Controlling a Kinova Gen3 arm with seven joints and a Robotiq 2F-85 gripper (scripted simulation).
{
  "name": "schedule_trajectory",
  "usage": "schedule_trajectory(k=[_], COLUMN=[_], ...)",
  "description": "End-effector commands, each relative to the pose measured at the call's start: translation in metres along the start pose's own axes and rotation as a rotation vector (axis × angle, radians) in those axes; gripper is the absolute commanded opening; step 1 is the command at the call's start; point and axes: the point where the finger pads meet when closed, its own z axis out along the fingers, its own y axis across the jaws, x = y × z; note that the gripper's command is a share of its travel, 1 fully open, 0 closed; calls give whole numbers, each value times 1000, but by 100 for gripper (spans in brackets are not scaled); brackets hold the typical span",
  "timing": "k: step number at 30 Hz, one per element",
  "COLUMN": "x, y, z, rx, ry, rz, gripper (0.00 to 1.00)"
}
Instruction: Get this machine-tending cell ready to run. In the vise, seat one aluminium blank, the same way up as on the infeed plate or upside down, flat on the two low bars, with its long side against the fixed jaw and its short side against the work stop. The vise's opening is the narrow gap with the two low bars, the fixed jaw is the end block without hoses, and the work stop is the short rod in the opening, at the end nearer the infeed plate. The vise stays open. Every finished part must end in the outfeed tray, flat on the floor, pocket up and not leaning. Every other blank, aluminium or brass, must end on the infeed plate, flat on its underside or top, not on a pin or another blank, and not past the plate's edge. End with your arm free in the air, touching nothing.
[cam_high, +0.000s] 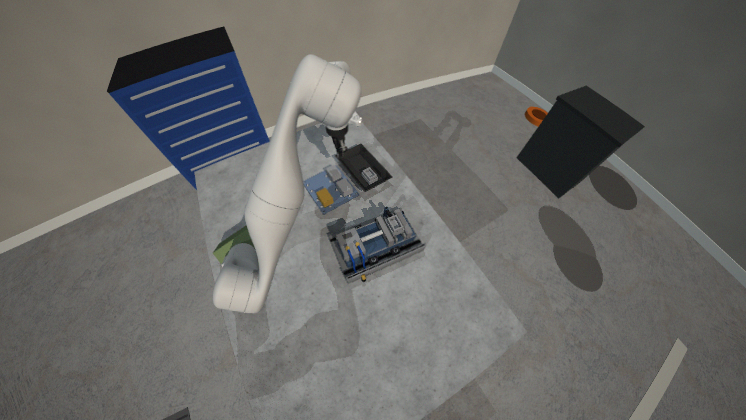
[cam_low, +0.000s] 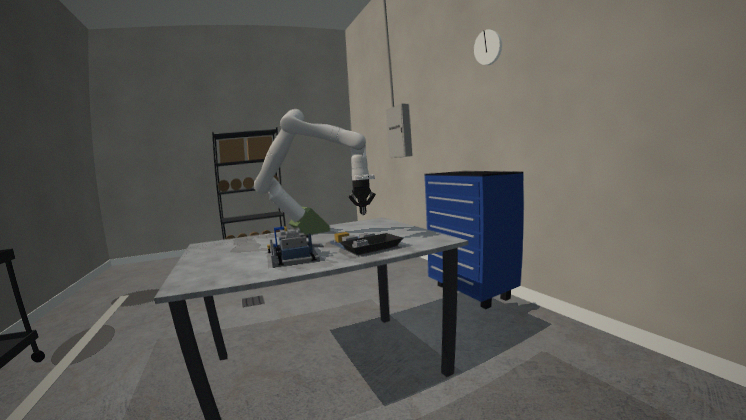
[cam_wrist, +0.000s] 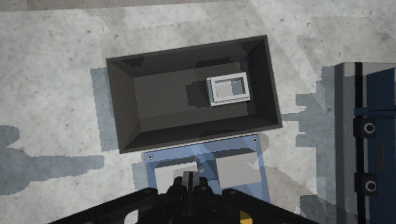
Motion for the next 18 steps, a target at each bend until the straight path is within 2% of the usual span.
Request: schedule_trajectory(k=[1,18], x=[-1,-1], y=[1,1], z=[4,21], rx=[-3,-3], ry=[-3,-3], rz=[-1,-1], gripper=[0,0])
